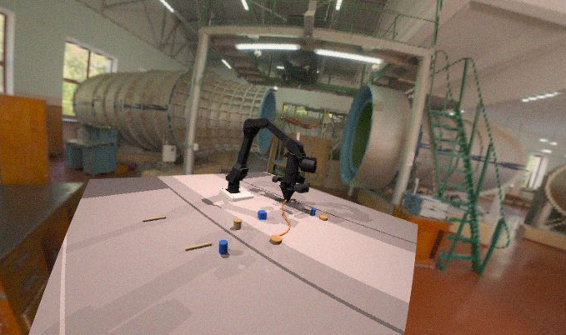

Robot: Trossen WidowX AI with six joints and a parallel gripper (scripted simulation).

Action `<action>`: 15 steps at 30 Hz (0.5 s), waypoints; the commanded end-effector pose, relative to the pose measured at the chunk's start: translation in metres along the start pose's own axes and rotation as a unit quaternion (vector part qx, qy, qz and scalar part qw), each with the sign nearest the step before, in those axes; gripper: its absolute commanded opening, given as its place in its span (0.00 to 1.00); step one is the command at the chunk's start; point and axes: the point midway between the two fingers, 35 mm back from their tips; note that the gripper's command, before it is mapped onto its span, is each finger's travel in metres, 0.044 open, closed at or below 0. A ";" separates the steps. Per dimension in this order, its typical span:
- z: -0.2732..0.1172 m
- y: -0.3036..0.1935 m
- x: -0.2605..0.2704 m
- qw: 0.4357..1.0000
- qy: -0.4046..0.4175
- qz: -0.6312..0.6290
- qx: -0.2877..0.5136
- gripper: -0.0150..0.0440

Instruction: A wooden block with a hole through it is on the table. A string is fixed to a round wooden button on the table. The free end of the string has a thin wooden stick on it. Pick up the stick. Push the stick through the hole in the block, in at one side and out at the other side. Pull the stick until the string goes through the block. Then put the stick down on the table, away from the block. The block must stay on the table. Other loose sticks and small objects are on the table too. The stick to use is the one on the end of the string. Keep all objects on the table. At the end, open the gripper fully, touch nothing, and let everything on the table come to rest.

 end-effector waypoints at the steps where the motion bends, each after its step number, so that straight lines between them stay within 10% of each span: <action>1: 0.000 -0.002 -0.003 0.998 0.001 0.069 0.000 0.25; 15: -0.001 -0.008 -0.014 0.948 0.000 0.319 0.001 0.25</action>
Point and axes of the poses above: the point midway between the two fingers, 35 mm back from their tips, its own z axis out along the fingers, its own x axis across the jaws, y = z × x, and after that the axes turned 14 degrees about -z, right-handed
